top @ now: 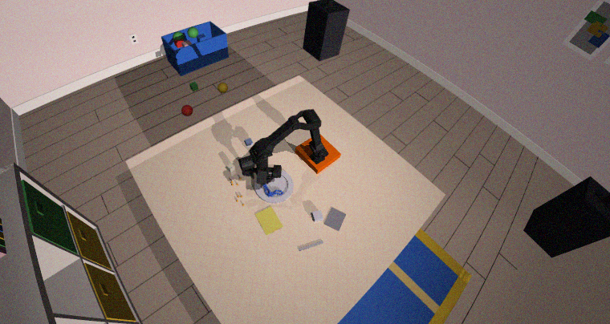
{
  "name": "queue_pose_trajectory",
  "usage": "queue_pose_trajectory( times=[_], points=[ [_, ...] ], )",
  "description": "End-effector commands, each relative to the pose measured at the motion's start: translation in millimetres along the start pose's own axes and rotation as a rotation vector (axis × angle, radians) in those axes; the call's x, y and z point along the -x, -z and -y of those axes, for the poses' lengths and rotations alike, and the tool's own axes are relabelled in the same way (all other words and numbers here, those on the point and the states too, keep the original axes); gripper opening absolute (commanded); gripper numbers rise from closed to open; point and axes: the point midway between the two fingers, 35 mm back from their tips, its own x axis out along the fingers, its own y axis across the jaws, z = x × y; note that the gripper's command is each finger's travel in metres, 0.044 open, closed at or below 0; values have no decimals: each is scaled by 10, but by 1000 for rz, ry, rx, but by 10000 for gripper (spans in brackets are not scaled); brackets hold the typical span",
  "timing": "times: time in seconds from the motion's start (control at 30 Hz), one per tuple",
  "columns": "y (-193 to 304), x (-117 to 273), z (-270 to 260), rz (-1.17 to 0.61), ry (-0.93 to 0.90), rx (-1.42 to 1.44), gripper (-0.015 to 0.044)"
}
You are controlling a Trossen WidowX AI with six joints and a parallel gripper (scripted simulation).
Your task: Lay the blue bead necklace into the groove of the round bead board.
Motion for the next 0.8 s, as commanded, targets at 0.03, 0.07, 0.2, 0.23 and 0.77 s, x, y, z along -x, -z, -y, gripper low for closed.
queue_pose_trajectory(
  times=[0.03, 0.07, 0.2, 0.23, 0.77],
  points=[
    [-3, 12, -1, 3, 1, 6, 440],
    [-3, 12, -1, 3, 1, 6, 440],
    [-3, 12, -1, 3, 1, 6, 440],
    [-3, 12, -1, 3, 1, 6, 440],
    [-570, 186, -604, 5, -7, -1187, 310]
  ],
)
